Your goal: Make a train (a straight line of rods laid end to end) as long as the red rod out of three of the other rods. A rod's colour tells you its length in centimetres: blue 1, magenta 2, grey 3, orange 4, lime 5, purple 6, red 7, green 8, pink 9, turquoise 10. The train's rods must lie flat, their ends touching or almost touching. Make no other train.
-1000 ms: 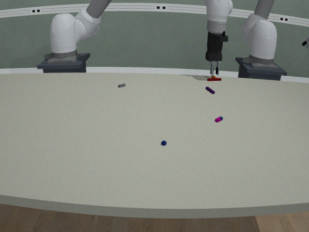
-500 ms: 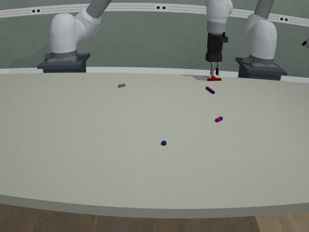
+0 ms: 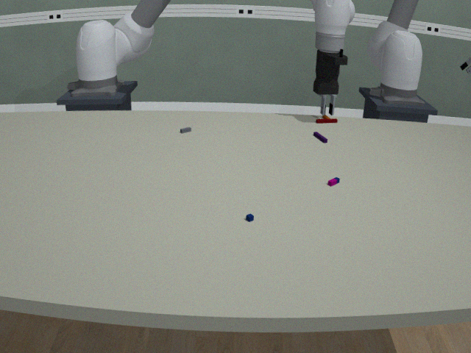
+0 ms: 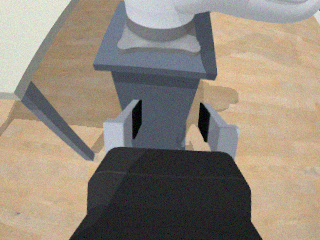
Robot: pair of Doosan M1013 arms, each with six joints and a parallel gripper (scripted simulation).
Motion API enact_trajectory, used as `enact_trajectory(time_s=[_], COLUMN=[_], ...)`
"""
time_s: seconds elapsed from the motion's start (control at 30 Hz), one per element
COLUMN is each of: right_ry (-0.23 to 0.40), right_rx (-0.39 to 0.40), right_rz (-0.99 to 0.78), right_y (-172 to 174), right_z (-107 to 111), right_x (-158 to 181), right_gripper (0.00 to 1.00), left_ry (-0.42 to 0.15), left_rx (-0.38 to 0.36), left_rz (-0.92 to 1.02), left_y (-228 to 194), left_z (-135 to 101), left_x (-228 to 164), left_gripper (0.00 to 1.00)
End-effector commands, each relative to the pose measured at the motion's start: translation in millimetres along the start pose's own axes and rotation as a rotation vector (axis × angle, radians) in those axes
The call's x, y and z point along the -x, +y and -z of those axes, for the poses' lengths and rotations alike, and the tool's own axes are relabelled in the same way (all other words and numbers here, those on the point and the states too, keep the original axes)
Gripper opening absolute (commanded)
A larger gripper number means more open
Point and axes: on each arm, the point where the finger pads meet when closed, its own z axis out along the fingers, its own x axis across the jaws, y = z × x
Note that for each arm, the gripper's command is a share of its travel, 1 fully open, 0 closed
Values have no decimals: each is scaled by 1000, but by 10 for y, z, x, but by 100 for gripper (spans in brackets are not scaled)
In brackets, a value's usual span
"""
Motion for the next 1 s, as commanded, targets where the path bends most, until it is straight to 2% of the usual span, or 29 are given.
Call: enact_trajectory(time_s=[0.0,0.53,0.97], right_ry=[2,2,1], right_rx=[-6,-6,-6], right_rz=[1,1,1], right_y=[2,1,0], right_z=[-38,-161,-165], right_x=[2,2,4], right_gripper=[54,54,54], left_ry=[-7,-7,-7], left_rx=[-6,-6,-6], left_rz=[-1,-1,-1], left_y=[-37,-37,-37], left_z=[-22,-22,-22], left_x=[1,1,1], left_gripper=[100,100,100])
